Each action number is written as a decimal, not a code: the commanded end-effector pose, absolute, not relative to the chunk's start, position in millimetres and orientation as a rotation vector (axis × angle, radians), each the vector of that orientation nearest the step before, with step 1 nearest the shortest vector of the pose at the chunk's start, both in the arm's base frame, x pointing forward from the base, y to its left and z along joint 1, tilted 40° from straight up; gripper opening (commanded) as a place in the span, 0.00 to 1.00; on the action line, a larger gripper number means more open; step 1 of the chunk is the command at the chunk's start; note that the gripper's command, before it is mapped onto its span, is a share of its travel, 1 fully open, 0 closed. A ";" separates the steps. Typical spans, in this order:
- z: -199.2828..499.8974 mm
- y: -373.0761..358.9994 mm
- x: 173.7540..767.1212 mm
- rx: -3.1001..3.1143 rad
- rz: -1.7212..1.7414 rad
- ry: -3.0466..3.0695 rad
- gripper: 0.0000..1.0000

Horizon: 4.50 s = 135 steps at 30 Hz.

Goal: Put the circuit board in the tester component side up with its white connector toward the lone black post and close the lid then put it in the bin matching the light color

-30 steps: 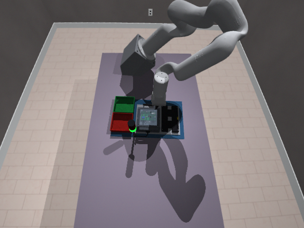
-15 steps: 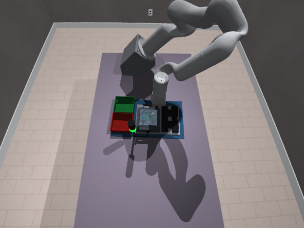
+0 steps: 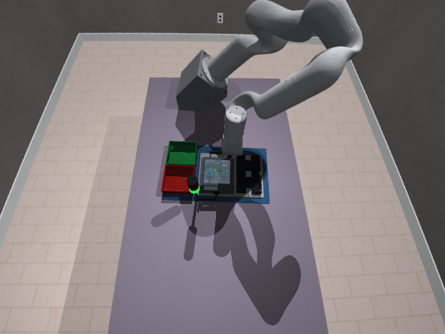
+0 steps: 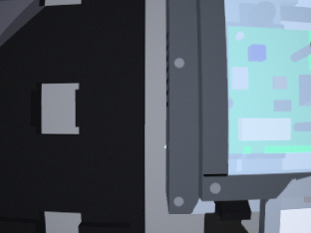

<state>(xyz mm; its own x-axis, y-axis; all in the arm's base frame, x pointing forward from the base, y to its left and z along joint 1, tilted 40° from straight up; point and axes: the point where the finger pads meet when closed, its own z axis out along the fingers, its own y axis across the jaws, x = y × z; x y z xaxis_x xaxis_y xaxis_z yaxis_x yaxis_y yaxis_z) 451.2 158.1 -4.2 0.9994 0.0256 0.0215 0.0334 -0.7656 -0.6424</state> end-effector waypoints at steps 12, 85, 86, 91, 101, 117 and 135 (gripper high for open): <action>33.3 126.9 452.1 -2.443 -0.018 -0.041 0.00; 42.8 118.9 452.1 -1.938 -0.603 -1.651 0.00; 42.8 118.9 452.1 -1.919 -0.613 -1.679 0.00; 42.8 118.9 452.1 -1.843 -0.651 -1.783 0.00; 42.8 118.9 452.1 -1.793 -0.675 -1.848 0.00; 42.8 118.9 452.1 -1.791 -0.676 -1.851 0.28; 42.8 118.9 452.1 -1.791 -0.676 -1.851 0.28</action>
<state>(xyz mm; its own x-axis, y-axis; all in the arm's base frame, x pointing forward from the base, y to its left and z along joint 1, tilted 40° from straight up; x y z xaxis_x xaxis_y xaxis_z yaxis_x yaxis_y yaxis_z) 451.5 119.2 42.4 -0.0337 0.7655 0.6426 0.9994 0.0253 0.0222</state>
